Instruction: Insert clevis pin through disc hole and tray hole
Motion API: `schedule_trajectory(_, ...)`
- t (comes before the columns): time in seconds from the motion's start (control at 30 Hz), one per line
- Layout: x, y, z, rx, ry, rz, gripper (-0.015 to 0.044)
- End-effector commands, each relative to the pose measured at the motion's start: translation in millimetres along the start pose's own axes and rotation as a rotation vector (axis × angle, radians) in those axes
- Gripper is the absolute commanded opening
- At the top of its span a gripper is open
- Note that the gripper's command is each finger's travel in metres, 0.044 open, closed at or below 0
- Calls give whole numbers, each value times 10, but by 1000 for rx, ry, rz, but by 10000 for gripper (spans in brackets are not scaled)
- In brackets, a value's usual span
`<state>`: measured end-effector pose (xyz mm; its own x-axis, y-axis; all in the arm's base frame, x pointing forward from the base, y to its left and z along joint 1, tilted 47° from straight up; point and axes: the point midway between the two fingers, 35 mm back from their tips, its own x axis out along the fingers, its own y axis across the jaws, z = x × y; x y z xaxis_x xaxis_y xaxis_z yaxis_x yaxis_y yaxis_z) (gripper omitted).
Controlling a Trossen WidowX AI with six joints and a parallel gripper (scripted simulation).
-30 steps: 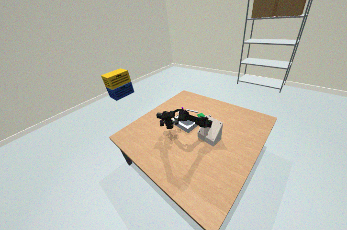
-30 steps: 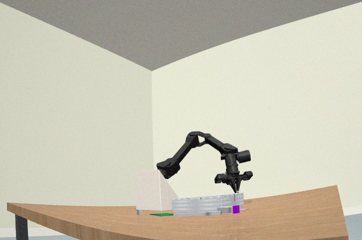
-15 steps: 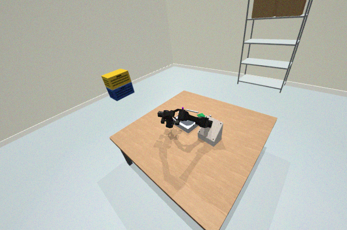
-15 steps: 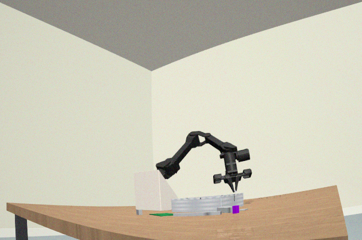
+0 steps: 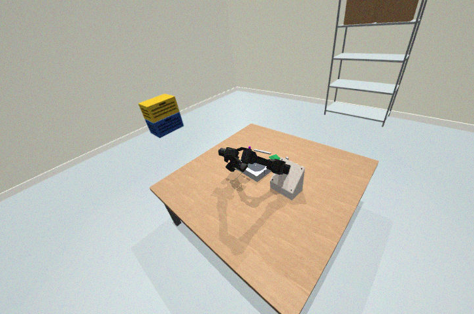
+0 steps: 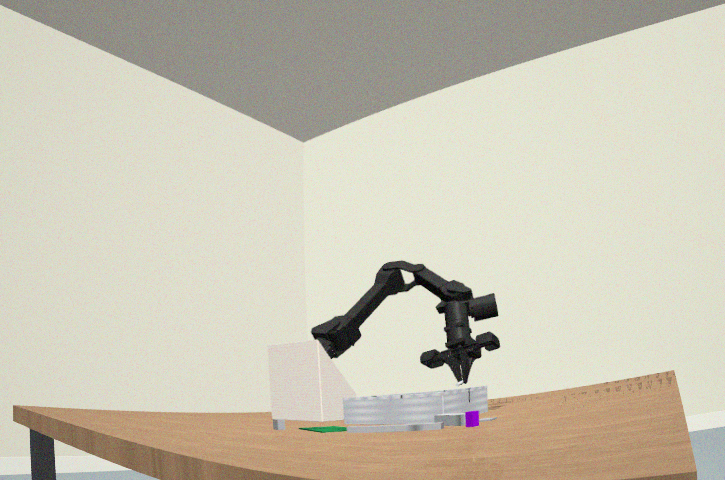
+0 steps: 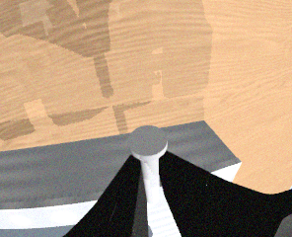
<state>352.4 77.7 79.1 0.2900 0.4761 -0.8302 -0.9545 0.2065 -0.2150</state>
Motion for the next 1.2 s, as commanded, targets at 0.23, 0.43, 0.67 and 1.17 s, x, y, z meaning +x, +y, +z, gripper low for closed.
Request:
schedule_trajectory(0.23,37,62,-256,405,0,53,0)
schedule_trajectory(0.43,46,94,-374,608,4,76,0)
schedule_trajectory(0.67,54,136,-506,846,10,103,0)
schedule_trajectory(1.17,59,236,-767,1356,32,164,0)
